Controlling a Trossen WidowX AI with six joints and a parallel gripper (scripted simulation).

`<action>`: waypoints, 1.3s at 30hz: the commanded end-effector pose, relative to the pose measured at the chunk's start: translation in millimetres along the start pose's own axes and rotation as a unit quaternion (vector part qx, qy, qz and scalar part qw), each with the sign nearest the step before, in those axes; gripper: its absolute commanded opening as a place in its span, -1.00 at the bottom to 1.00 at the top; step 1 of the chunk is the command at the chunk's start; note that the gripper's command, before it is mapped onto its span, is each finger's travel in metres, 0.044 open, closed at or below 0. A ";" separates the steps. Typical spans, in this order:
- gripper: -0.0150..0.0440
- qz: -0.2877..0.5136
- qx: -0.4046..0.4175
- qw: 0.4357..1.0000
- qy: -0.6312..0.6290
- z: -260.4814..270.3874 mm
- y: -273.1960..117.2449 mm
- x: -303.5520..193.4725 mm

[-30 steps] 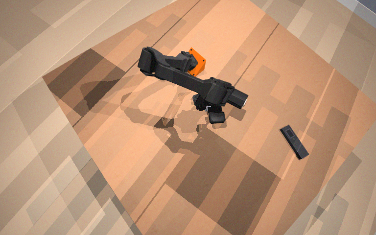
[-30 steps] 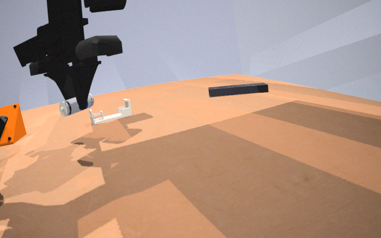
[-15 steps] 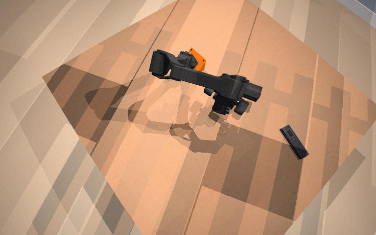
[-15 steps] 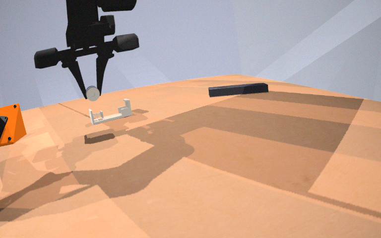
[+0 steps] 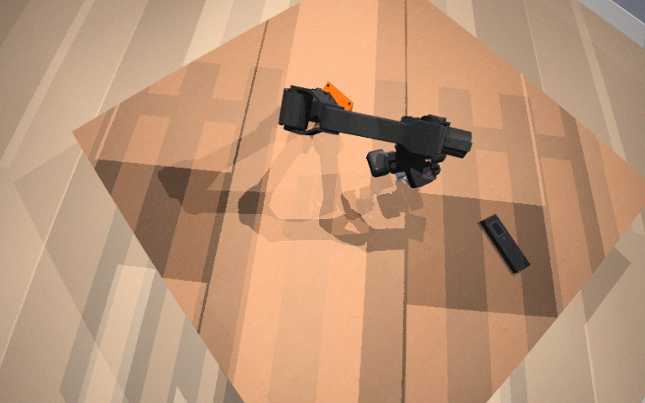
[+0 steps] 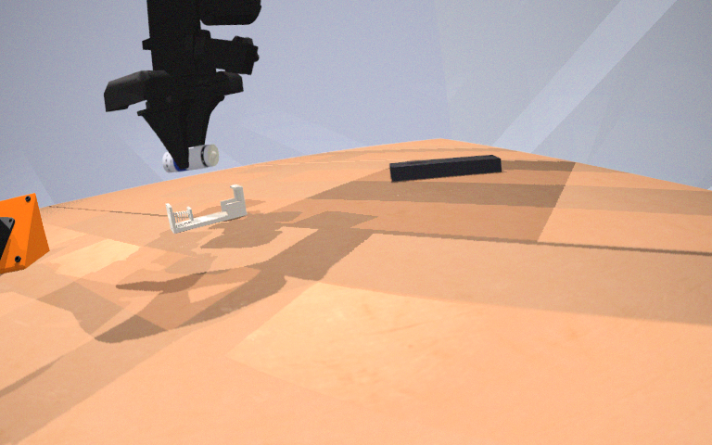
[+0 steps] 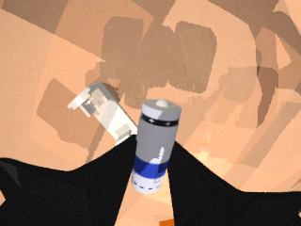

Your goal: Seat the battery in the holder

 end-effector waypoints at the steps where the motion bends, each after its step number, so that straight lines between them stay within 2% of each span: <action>1: -0.22 0.002 0.002 0.992 -0.130 15.0 -2.8 -7.4; 11: -0.22 0.002 0.000 0.922 -0.387 44.5 -5.6 -24.9; 21: -0.22 -0.003 0.002 0.920 -0.392 44.9 -4.6 -24.9; 39: -0.22 -0.079 0.052 0.917 -0.388 43.8 25.8 -25.9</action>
Point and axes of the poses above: the point midway between the two fingers, 35 mm back from their tips, its own y axis out along the fingers, its own z axis across the jaws, x = y × z, the point moved 4 cm from there along -y, back along the fingers, and after that the axes turned 6 degrees about y, right-handed, at the moved point
